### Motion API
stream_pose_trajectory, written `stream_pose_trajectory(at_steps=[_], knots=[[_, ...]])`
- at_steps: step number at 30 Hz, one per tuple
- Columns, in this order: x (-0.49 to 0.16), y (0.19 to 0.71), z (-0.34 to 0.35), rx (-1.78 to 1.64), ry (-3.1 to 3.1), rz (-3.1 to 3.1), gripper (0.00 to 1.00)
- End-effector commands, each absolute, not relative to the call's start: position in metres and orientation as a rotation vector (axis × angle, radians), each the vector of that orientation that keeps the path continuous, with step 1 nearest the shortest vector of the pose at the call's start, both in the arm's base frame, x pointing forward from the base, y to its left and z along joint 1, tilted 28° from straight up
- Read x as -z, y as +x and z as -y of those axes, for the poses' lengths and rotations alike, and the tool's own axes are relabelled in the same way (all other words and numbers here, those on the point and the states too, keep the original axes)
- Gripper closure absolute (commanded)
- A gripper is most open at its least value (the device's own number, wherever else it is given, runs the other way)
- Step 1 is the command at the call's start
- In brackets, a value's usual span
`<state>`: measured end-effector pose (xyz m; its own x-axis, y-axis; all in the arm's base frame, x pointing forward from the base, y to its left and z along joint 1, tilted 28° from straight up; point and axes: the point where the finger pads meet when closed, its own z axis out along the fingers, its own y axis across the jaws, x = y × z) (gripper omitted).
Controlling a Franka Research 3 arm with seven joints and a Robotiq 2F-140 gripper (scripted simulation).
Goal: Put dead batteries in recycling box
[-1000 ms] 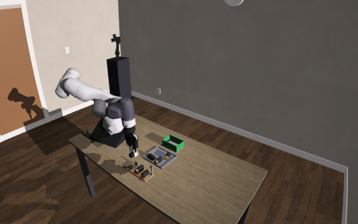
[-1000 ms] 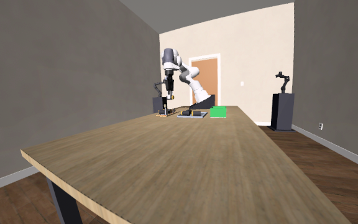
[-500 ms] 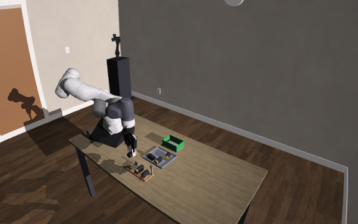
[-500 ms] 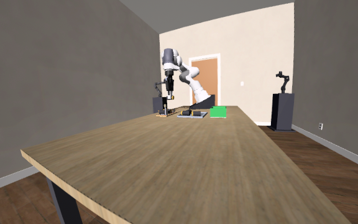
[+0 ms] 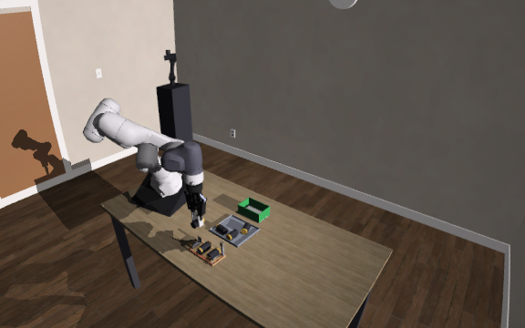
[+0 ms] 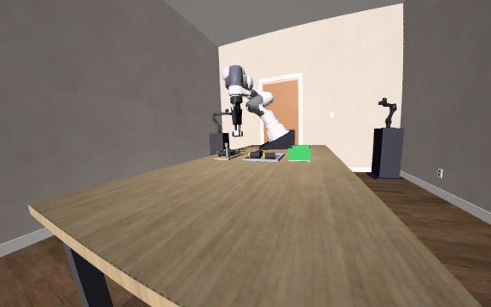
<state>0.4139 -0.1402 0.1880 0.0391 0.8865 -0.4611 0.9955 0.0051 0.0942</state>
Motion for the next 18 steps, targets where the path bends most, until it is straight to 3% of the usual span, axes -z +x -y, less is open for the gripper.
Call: stream_pose_trajectory(at_steps=[1, 18], knots=[[-0.170, 0.420, 0.101, 0.355, 1.959, -1.873, 0.84], [-0.090, 0.444, -0.059, 0.355, 1.959, -1.873, 0.84]])
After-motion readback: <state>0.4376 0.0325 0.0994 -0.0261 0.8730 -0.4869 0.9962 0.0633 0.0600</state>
